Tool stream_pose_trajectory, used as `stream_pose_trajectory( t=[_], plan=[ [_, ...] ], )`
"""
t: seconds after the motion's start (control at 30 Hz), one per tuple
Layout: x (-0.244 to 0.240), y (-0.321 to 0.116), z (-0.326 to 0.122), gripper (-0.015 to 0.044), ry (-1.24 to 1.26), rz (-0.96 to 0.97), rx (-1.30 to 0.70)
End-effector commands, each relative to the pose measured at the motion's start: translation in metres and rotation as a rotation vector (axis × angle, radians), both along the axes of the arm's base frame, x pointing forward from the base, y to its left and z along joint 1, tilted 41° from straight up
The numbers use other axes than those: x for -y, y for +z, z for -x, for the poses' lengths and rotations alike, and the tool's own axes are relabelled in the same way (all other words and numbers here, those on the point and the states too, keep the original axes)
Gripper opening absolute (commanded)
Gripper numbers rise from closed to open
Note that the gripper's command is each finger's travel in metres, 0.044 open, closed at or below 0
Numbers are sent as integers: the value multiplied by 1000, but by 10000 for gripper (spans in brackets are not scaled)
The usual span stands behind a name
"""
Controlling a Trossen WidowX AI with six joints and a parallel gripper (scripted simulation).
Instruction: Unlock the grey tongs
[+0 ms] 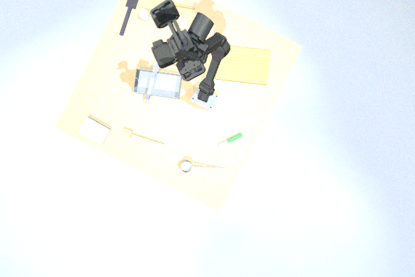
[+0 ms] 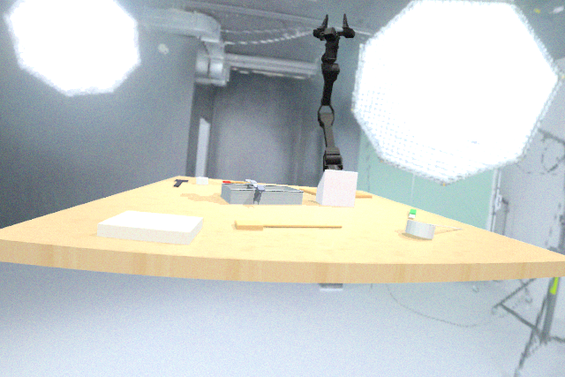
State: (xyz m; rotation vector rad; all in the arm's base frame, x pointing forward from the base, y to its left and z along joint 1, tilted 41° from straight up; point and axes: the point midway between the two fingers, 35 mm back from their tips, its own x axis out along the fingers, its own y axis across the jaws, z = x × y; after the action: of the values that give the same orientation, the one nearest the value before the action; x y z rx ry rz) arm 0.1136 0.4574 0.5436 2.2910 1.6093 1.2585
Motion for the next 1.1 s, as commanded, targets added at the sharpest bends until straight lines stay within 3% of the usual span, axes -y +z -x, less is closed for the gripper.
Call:
stream_pose_trajectory(
  t=[0.0,0.17,0.6,1.07],
  plan=[
    [-1,-2,-2,374,-7,6,-1],
    [-9,-35,-35,260,-119,103,-8],
    [13,-207,-178,260,-595,615,-49],
    [145,-392,-270,260,-971,1294,-90]
  ],
)
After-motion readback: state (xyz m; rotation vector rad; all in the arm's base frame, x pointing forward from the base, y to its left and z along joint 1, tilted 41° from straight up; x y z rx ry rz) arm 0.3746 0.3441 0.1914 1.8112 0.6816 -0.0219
